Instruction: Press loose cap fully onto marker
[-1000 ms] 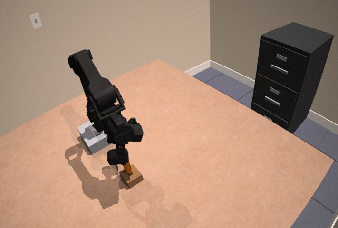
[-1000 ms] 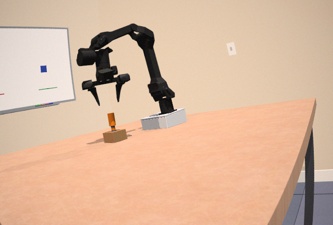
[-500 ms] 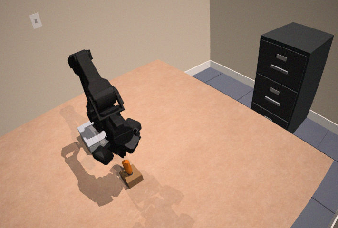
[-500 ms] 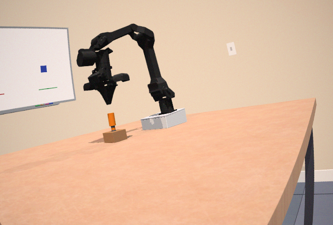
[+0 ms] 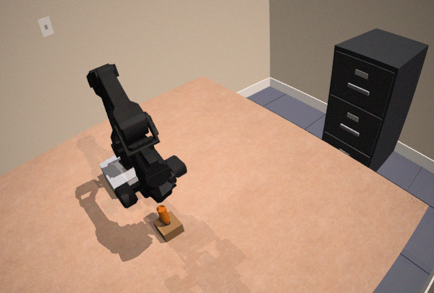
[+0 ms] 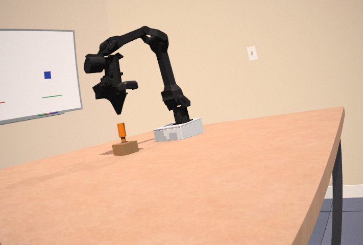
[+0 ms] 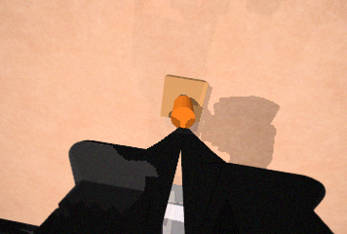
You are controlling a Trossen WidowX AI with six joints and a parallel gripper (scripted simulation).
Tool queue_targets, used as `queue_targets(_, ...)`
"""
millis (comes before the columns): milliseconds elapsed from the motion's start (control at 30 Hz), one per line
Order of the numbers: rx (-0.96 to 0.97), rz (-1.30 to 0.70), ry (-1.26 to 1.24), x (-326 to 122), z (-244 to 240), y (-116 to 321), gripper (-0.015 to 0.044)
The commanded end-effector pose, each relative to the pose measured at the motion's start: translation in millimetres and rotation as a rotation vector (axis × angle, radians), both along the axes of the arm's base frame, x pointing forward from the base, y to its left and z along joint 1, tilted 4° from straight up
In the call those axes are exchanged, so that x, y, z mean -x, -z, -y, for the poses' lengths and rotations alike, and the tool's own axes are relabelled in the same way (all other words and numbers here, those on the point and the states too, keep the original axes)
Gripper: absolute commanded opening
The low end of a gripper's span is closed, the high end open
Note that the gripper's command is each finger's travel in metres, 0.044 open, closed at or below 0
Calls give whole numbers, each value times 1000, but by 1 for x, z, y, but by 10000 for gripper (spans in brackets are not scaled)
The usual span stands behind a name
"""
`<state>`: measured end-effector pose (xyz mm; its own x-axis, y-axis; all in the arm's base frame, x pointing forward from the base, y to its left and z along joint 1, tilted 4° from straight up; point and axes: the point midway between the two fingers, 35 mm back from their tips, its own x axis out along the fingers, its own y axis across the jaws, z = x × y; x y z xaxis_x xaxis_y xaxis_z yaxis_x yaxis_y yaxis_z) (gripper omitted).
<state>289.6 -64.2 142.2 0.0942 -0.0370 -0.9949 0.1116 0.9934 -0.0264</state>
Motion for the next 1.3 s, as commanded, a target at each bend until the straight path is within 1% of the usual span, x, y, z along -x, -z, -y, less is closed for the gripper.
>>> queue_targets(0,-4,4,15,-1,0,1,0)
queue_targets(1000,-4,4,15,-4,1,40,0)
queue_targets(1267,0,13,10,-6,1,35,0)
